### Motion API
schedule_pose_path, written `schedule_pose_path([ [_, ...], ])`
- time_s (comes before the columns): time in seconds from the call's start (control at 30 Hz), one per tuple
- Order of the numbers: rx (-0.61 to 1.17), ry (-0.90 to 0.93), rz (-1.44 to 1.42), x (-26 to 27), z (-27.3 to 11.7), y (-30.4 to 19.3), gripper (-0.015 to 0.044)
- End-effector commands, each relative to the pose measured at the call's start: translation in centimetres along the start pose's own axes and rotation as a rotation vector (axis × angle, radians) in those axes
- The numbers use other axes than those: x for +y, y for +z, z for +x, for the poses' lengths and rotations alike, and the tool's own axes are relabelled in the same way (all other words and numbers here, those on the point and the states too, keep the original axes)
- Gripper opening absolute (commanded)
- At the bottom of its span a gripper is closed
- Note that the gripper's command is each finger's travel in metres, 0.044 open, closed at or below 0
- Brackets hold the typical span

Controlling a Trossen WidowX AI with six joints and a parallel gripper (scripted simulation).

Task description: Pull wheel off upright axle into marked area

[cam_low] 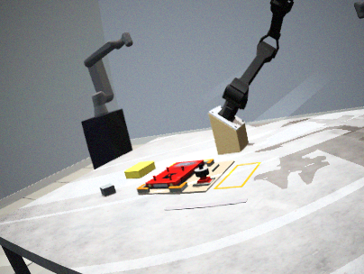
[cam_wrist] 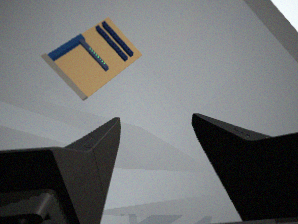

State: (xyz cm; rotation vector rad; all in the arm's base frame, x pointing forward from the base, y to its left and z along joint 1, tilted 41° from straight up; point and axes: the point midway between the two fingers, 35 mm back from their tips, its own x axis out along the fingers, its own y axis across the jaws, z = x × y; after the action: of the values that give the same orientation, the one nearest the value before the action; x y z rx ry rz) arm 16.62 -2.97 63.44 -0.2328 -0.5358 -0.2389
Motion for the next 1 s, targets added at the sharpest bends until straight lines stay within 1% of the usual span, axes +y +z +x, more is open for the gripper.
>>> schedule_pose_path([
  [0.0, 0.128, 0.063, -0.021, 1.6, 2.6, -4.7, 0.0300],
  [0.23, 0.341, 0.145, -0.030, 3.5, 5.5, -12.8, 0.0300],
  [0.5, 0.593, 0.213, -0.016, 4.8, 6.8, -22.4, 0.0300],
  [0.73, 0.824, 0.321, 0.030, 6.7, 6.4, -31.0, 0.0300],
  [0.97, 1.066, 0.425, 0.110, 8.5, 4.2, -39.2, 0.0300],
])
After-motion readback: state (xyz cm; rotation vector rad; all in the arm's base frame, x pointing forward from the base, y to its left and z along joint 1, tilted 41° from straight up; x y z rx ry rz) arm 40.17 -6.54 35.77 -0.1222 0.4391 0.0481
